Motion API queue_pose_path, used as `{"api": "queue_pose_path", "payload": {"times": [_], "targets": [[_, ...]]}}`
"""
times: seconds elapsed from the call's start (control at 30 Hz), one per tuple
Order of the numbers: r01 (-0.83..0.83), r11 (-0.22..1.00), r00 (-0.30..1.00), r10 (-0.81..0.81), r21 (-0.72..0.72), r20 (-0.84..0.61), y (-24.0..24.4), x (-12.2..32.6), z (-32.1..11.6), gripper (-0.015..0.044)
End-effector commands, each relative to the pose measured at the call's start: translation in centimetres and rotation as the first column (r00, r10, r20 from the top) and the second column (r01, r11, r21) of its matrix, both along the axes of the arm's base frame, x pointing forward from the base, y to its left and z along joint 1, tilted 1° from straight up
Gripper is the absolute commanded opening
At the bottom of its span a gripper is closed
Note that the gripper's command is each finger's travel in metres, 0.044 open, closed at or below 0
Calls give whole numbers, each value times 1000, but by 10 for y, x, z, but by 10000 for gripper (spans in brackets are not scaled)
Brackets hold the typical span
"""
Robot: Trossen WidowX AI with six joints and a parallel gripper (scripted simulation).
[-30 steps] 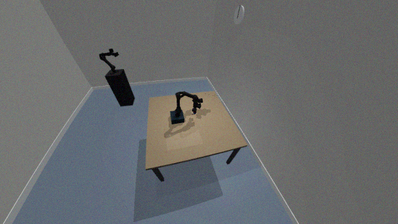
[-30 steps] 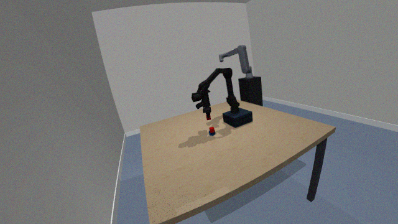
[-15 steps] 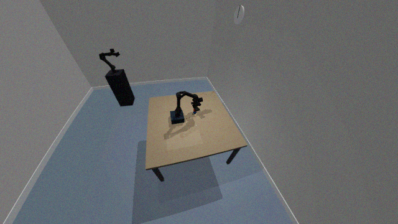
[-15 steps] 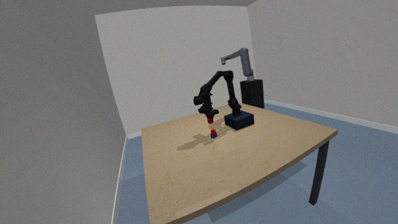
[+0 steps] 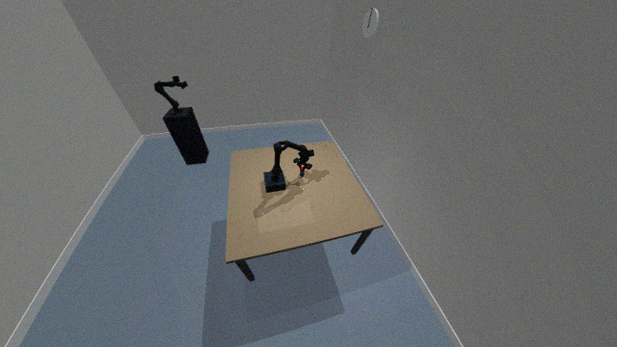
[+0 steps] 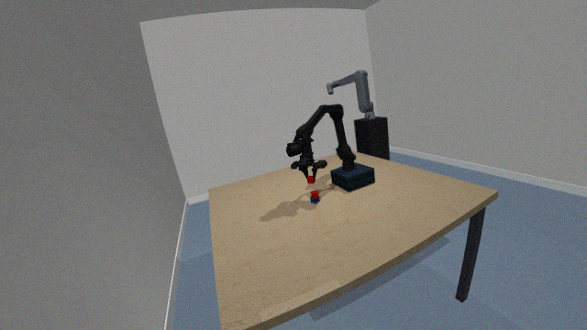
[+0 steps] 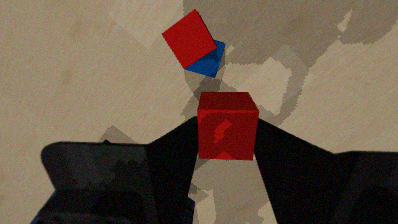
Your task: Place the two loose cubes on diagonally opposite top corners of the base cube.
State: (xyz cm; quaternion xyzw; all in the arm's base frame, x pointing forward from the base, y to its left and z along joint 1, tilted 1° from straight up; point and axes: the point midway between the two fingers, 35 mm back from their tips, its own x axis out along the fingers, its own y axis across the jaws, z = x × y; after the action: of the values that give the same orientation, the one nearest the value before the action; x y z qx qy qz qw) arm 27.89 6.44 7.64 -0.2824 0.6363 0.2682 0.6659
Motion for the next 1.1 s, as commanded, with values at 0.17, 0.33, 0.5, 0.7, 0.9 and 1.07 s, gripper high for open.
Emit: {"api": "queue_pose_path", "payload": {"times": [0.17,0.33,0.5,0.7,0.9,1.07], "targets": [[-333,943,943,333,-18,1,12,3,-1,105],[-488,873,873,488,-25,-3,18,4,-2,105],[-494,869,869,494,-26,-3,18,4,-2,105],[-513,858,858,513,-35,-7,19,4,-19,105],[-529,847,848,529,-43,-11,19,4,-32,105],[-529,847,848,529,-43,-11,19,4,-32,105]]}}
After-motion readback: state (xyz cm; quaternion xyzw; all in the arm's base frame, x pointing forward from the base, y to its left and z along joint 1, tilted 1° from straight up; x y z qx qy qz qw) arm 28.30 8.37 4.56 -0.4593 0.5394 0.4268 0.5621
